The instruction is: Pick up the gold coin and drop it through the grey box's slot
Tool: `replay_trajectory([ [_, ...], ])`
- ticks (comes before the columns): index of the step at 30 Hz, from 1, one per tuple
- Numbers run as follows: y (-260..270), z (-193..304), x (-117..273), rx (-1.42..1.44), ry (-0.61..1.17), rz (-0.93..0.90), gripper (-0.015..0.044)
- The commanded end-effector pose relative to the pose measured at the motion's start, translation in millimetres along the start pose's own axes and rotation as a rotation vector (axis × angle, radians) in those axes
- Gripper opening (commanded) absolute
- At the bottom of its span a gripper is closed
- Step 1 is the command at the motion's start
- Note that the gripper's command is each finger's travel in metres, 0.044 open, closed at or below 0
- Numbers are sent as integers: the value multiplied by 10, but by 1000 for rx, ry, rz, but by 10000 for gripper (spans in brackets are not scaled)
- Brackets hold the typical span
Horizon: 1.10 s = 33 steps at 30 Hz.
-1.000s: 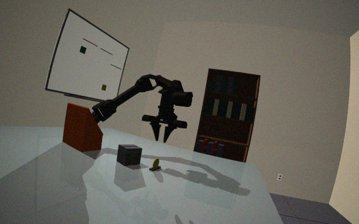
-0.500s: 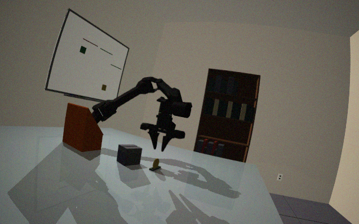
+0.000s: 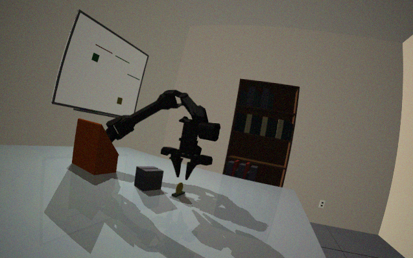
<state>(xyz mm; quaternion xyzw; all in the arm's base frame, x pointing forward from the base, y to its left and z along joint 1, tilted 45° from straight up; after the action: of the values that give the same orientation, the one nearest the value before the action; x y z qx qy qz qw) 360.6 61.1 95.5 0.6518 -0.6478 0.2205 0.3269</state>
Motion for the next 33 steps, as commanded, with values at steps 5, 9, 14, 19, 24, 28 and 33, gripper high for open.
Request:
replay_trajectory([
  [5, 7, 15, -174, -9, -2, -15, 161],
  [9, 7, 16, -240, -9, -2, -15, 161],
  [14, 7, 16, -321, -8, -2, -15, 161],
  [19, 8, 18, -399, -8, -3, -15, 161],
  [24, 12, 19, -477, -8, -5, -15, 161],
  [28, 16, 19, -536, -9, -6, -14, 161],
  [33, 16, 20, -546, -9, -6, -14, 161],
])
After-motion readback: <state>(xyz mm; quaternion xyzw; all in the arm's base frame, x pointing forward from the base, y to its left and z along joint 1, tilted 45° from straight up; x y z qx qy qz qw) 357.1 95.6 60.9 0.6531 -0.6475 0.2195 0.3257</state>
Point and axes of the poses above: the point midway between the two fingers, 35 mm back from their tips, its own x axis back along the fingers, its own y axis across the jaws, z = x × y, the point moved 8 cm from there along x, back along the fingers, and after that the axes turned 13 degrees about -x, right-handed, at the moved point
